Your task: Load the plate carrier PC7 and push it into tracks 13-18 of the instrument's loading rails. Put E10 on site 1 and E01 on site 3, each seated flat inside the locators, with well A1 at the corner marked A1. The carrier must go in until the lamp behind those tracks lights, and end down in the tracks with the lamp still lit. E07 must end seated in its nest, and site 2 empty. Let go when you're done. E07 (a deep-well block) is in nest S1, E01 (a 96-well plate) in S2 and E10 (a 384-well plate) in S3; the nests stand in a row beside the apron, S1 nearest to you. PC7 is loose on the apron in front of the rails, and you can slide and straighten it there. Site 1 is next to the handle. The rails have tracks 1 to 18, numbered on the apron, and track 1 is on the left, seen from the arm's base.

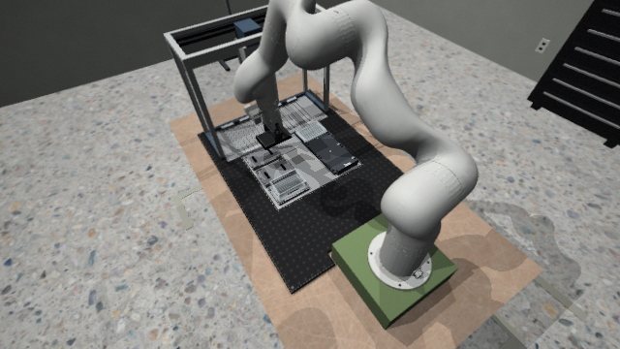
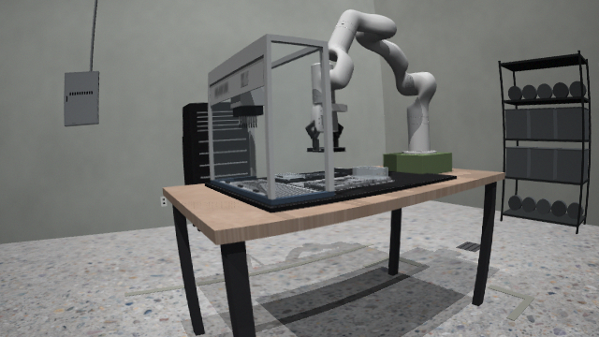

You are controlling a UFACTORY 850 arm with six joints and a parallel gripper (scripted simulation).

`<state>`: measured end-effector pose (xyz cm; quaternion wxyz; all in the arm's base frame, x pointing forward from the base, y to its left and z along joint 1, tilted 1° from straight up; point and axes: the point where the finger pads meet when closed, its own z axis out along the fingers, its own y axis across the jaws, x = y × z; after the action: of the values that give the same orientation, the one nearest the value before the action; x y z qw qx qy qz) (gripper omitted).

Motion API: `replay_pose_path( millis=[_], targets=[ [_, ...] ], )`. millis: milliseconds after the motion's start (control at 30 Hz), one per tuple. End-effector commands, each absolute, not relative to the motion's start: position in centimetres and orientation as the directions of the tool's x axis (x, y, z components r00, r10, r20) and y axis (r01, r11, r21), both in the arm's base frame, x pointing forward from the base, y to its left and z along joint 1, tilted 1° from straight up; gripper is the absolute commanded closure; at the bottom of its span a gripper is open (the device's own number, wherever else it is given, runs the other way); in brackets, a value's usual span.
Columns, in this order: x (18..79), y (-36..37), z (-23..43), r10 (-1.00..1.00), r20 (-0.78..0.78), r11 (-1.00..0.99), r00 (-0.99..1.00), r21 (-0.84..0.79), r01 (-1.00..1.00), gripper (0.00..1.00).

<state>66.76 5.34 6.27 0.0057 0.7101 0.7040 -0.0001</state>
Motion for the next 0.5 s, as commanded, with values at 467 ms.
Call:
replay_pose_path(
  millis=[467],
  targets=[
    [61.9, -0.8, 6.4, 1.0, -0.008, -0.009, 0.009, 0.011, 1.0, 1.0]
  ],
)
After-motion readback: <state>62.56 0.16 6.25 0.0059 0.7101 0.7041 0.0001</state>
